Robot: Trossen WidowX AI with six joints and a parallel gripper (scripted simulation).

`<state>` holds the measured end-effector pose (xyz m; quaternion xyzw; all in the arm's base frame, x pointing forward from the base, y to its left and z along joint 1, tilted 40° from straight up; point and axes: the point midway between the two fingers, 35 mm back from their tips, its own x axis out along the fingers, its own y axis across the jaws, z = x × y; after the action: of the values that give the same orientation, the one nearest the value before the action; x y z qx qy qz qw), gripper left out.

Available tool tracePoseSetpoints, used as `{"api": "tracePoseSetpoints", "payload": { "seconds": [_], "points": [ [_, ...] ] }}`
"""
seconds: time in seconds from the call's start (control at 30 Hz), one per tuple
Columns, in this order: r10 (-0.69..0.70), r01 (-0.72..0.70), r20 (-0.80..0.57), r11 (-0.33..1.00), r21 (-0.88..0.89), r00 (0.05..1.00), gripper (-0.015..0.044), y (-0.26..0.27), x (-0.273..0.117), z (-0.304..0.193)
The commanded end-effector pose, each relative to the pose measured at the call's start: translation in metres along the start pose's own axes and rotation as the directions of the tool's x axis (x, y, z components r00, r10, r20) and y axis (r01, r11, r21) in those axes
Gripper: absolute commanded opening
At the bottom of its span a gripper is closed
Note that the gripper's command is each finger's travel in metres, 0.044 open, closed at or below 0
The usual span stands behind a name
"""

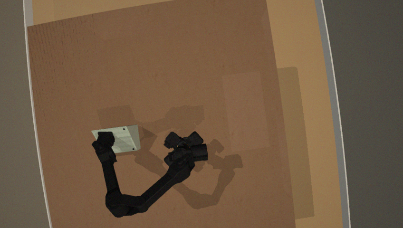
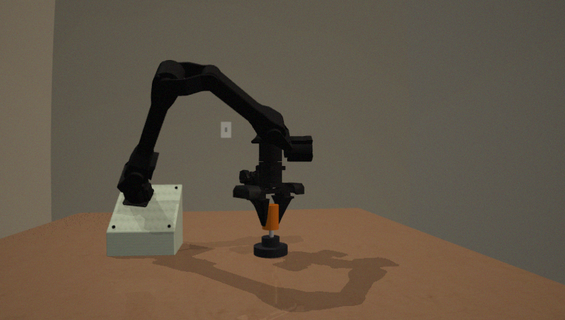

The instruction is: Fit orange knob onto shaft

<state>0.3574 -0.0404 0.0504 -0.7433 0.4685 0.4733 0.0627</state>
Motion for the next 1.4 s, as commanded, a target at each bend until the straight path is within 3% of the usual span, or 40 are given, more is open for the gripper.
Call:
{"api": "tracePoseSetpoints", "payload": {
  "seconds": [0.0,0.77,1.0,1.37],
  "points": [
    [-0.002,0.002,-0.004,1.000,0.000,1.000,0.0000,-0.0003,0.0012,-0.0017],
    [-0.002,0.002,-0.003,1.000,0.000,1.000,0.0000,0.0008,-0.0023,0.0030],
    [-0.002,0.001,-0.003,0.980,-0.198,1.000,0.0000,0.0003,-0.0031,0.0024],
    [-0.002,0.001,-0.004,0.978,-0.208,1.000,0.0000,-0.0024,0.0002,-0.0018]
  ]
}}
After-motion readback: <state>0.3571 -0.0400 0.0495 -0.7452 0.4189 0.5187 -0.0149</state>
